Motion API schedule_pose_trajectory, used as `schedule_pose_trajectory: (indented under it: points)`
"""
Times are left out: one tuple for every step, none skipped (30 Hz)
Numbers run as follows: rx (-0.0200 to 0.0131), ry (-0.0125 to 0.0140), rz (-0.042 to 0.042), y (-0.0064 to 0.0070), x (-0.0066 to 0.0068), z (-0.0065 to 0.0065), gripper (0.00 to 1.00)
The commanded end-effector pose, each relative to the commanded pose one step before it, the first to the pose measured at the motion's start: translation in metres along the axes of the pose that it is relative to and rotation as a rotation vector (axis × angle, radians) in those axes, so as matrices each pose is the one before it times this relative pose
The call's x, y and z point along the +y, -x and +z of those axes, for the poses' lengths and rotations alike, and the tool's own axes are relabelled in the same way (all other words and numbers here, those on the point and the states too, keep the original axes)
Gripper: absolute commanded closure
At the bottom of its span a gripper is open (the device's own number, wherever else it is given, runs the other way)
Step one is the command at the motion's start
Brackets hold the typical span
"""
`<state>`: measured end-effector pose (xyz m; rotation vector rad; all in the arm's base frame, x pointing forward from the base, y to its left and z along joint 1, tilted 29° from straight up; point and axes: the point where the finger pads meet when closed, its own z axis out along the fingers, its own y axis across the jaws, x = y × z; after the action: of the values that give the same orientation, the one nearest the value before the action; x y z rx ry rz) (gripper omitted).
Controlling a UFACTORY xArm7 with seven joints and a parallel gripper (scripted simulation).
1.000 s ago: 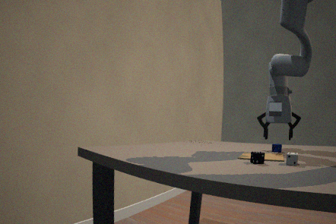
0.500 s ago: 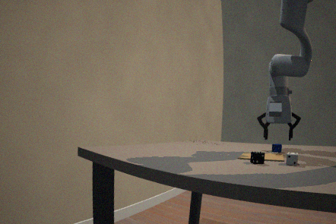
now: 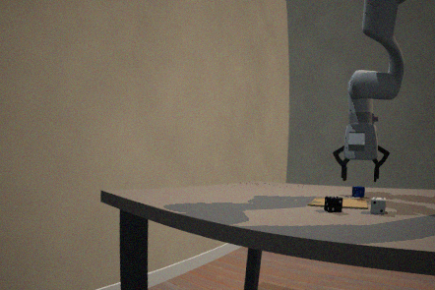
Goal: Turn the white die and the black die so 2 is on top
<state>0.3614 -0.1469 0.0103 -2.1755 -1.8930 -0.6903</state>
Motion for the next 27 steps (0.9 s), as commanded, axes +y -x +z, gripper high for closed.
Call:
schedule_pose_trajectory:
  points:
    - [-0.00249, 0.00301, 0.00045, 0.00108, 0.00105, -0.00126, 0.00]
    - [0.00000, 0.00000, 0.00000, 0.00000, 0.00000, 0.00000, 0.00]
    - [0.00000, 0.00000, 0.00000, 0.00000, 0.00000, 0.00000, 0.00]
    - [0.00000, 0.00000, 0.00000, 0.00000, 0.00000, 0.00000, 0.00]
    - [0.00000, 0.00000, 0.00000, -0.00002, 0.00000, 0.00000, 0.00]
    - [0.00000, 0.00000, 0.00000, -0.00013, -0.00003, 0.00000, 0.00]
    - [0.00000, 0.00000, 0.00000, -0.00034, -0.00008, 0.00000, 0.00]
    - [0.00001, 0.00000, 0.00000, -0.00063, -0.00014, 0.00000, 0.00]
    - [0.00000, 0.00000, 0.00000, -0.00099, -0.00023, 0.00000, 0.00]
    - [0.00000, 0.00000, 0.00000, -0.00141, -0.00034, 0.00000, 0.00]
    - [-0.00001, 0.00000, 0.00000, -0.00188, -0.00045, 0.00000, 0.00]
    - [0.00001, 0.00001, 0.00000, -0.00240, -0.00056, 0.00000, 0.00]
    - [0.00000, 0.00000, 0.00000, -0.00293, -0.00069, 0.00000, 0.00]
    - [-0.00001, 0.00000, 0.00000, -0.00348, -0.00083, 0.00000, 0.00]
    - [0.00001, 0.00000, 0.00000, -0.00404, -0.00095, 0.00000, 0.00]
    - [0.00000, 0.00000, 0.00000, -0.00459, -0.00108, 0.00000, 0.00]
    - [0.00000, 0.00000, 0.00000, 0.00000, 0.00000, 0.00000, 0.00]
    - [0.00000, 0.00000, 0.00000, 0.00000, 0.00000, 0.00000, 0.00]
    - [0.00000, 0.00000, 0.00000, -0.00513, -0.00121, 0.00000, 0.00]
    - [-0.00001, 0.00000, 0.00000, -0.00565, -0.00134, 0.00000, 0.00]
    - [0.00001, 0.00000, 0.00000, -0.00614, -0.00144, 0.00000, 0.00]
    - [0.00000, 0.00000, 0.00000, -0.00660, -0.00155, 0.00000, 0.00]
    - [-0.00001, -0.00001, 0.00000, -0.00700, -0.00166, 0.00000, 0.00]
    - [0.00001, 0.00000, 0.00000, -0.00738, -0.00173, 0.00000, 0.00]
    - [-0.00001, 0.00000, 0.00000, -0.00770, -0.00182, 0.00000, 0.00]
    - [0.00000, 0.00000, 0.00000, -0.00798, -0.00188, 0.00000, 0.00]
    - [0.00000, 0.00000, 0.00000, -0.00820, -0.00193, 0.00000, 0.00]
